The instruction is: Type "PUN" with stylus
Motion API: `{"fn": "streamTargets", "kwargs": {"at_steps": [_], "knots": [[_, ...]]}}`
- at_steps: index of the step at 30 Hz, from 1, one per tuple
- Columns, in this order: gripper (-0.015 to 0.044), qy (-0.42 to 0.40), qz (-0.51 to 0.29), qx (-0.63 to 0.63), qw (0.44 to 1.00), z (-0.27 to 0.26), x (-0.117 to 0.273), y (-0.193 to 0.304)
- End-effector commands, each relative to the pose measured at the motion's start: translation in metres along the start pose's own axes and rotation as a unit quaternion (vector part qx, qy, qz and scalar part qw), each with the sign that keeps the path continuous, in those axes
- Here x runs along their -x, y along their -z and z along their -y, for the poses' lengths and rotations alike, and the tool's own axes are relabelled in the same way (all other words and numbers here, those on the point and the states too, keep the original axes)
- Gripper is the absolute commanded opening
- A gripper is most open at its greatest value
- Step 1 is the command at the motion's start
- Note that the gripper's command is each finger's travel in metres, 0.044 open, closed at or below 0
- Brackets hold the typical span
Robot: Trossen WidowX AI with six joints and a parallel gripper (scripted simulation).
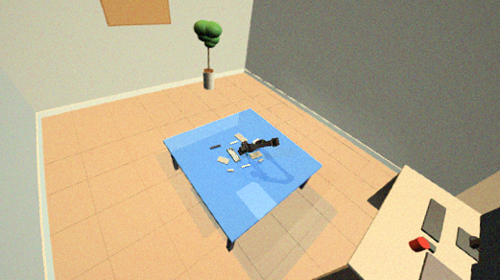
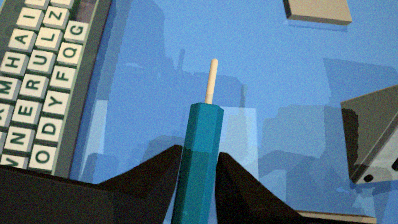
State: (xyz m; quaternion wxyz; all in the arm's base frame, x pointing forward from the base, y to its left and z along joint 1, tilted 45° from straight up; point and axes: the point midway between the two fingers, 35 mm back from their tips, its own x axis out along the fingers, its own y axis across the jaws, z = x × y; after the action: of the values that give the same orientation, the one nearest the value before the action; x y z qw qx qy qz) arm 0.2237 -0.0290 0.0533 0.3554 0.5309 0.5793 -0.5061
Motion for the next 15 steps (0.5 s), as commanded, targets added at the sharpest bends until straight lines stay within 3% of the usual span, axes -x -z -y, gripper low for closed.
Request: {"fn": "streamTargets", "kwargs": {"at_steps": [1, 15], "knots": [[0.0, -0.002, 0.015, 0.077, 0.997, -0.007, 0.0, -0.006], [0.0, 0.003, 0.055, 0.312, 0.948, -0.026, 0.002, -0.023]]}}
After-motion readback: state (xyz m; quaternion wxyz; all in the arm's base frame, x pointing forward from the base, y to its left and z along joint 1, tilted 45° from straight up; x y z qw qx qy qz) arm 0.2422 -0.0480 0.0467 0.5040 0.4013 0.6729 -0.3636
